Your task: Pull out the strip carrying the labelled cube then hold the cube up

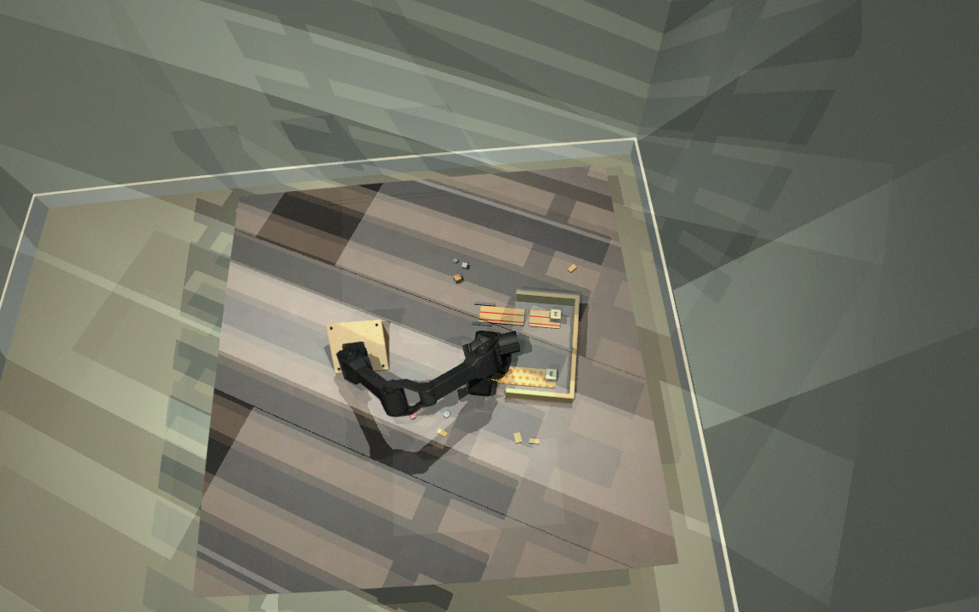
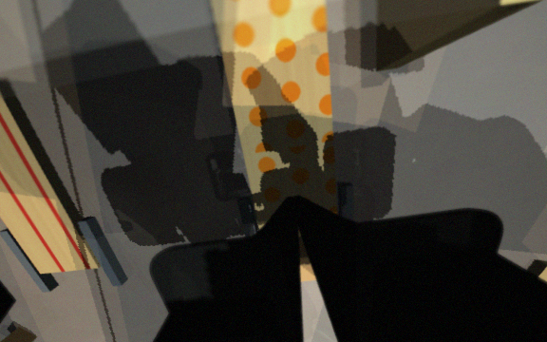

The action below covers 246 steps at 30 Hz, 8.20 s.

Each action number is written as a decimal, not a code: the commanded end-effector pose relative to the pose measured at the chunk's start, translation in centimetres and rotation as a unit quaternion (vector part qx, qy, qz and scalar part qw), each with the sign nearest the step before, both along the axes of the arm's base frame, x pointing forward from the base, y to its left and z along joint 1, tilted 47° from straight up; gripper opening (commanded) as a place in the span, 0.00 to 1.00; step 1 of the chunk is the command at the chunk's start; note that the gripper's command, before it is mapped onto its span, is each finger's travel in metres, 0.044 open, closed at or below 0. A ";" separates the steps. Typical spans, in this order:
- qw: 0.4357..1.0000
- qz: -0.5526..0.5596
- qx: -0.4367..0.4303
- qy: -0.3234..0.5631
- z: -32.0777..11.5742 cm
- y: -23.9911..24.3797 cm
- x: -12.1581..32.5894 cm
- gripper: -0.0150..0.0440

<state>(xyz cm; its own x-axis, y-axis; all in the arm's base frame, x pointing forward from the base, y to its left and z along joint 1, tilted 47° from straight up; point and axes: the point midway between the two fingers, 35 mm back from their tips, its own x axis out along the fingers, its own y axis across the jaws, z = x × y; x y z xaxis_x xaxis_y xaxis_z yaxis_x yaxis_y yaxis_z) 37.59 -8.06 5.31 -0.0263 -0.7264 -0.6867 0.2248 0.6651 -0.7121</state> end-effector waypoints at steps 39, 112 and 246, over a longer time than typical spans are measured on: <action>1.000 0.002 -0.002 0.002 -0.2 -0.3 0.0 0.25; 1.000 0.002 -0.002 0.004 -2.1 1.4 -10.1 0.25; 1.000 0.001 -0.001 0.003 2.5 5.2 -3.7 1.00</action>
